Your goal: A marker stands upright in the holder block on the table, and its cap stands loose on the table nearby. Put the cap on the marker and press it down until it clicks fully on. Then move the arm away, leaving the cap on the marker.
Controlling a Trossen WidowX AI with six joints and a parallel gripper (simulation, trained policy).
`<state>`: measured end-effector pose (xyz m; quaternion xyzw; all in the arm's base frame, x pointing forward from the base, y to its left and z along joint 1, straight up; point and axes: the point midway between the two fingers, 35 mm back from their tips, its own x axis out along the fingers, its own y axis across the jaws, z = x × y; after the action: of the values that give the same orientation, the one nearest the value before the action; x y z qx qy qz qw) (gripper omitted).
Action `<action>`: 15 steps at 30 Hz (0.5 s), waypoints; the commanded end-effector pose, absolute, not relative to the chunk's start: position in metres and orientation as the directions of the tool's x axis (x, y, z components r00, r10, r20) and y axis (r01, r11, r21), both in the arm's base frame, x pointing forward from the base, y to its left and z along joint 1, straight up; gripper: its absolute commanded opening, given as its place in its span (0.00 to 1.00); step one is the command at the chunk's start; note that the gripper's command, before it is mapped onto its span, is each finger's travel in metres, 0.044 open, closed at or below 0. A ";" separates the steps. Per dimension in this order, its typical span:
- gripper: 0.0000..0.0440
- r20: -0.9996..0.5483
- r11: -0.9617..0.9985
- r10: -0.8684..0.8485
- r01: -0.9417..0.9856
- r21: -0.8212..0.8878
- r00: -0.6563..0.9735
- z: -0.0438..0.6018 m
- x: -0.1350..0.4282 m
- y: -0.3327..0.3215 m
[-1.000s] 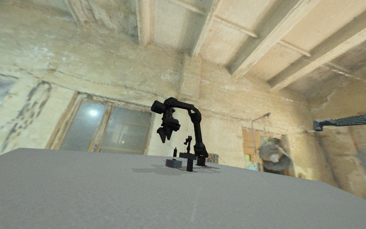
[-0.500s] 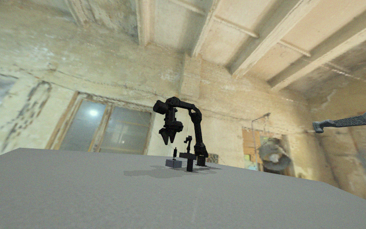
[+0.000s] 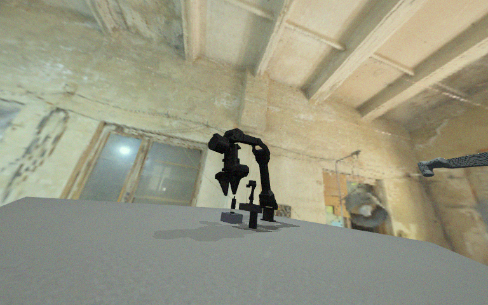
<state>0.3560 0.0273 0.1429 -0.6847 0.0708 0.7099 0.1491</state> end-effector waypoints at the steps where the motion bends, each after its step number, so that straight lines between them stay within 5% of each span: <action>1: 0.73 -0.994 -0.949 0.101 -0.304 -0.087 -0.029 0.140 0.355 0.034; 15: 0.72 -0.996 -0.964 0.065 -0.264 -0.045 -0.067 0.128 0.351 0.059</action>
<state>0.3518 0.0535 0.1308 -0.6749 0.0727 0.7245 0.1198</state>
